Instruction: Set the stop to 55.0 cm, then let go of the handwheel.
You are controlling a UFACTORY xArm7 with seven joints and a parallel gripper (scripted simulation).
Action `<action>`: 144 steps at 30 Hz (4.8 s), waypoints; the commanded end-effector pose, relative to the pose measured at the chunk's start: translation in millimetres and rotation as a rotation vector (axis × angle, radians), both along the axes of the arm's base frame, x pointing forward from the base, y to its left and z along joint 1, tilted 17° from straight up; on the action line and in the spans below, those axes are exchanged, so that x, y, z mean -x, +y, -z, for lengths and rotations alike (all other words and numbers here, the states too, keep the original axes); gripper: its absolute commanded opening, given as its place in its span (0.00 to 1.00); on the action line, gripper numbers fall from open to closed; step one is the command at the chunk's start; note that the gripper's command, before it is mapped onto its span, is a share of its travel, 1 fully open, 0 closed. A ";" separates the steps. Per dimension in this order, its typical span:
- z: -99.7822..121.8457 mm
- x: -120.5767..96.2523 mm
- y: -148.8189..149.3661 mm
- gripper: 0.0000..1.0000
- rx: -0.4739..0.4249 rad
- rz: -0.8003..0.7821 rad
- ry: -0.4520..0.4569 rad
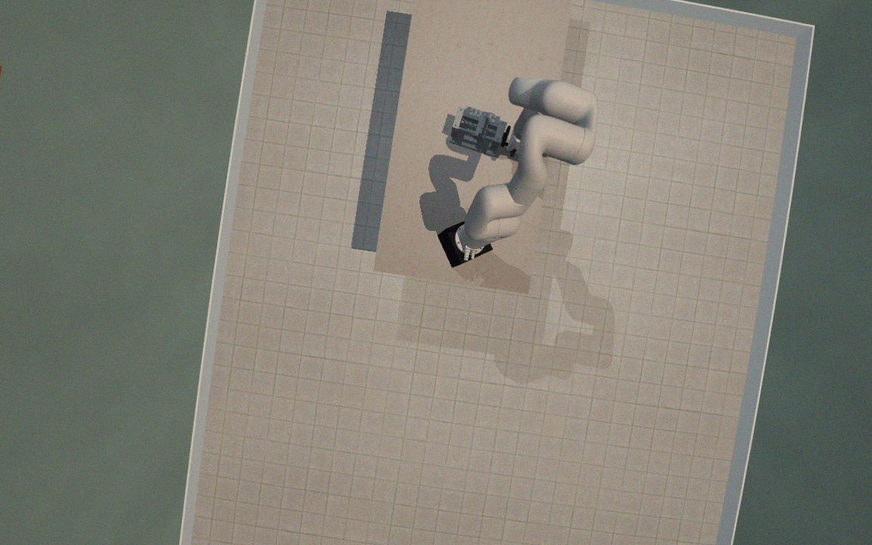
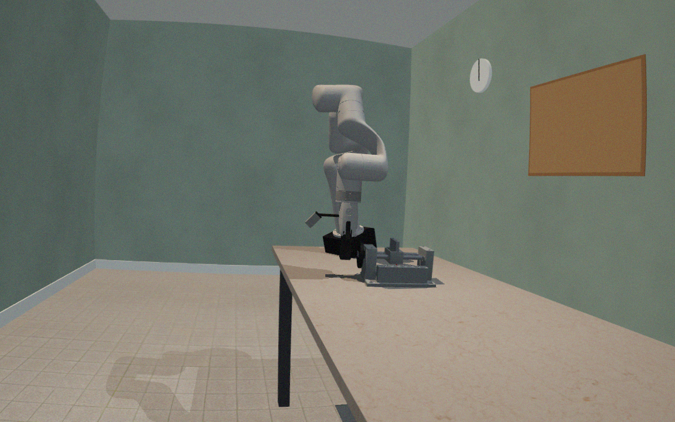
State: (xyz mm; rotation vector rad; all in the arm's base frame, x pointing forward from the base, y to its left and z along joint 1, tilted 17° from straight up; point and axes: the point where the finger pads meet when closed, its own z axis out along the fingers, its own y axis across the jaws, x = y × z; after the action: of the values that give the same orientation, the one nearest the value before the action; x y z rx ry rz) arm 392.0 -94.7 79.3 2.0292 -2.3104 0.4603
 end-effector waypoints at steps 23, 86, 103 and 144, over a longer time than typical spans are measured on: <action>-33.8 -21.7 4.5 0.06 0.000 0.000 -0.001; 15.6 -11.8 -5.1 0.06 0.000 0.000 -0.001; -12.4 -0.3 3.0 0.06 0.000 0.000 -0.001; -31.7 -40.0 1.2 0.06 0.000 0.000 -0.001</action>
State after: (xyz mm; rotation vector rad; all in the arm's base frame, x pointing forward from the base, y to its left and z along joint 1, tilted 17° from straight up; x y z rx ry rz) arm 429.4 -93.1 112.1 2.0300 -2.3117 0.4646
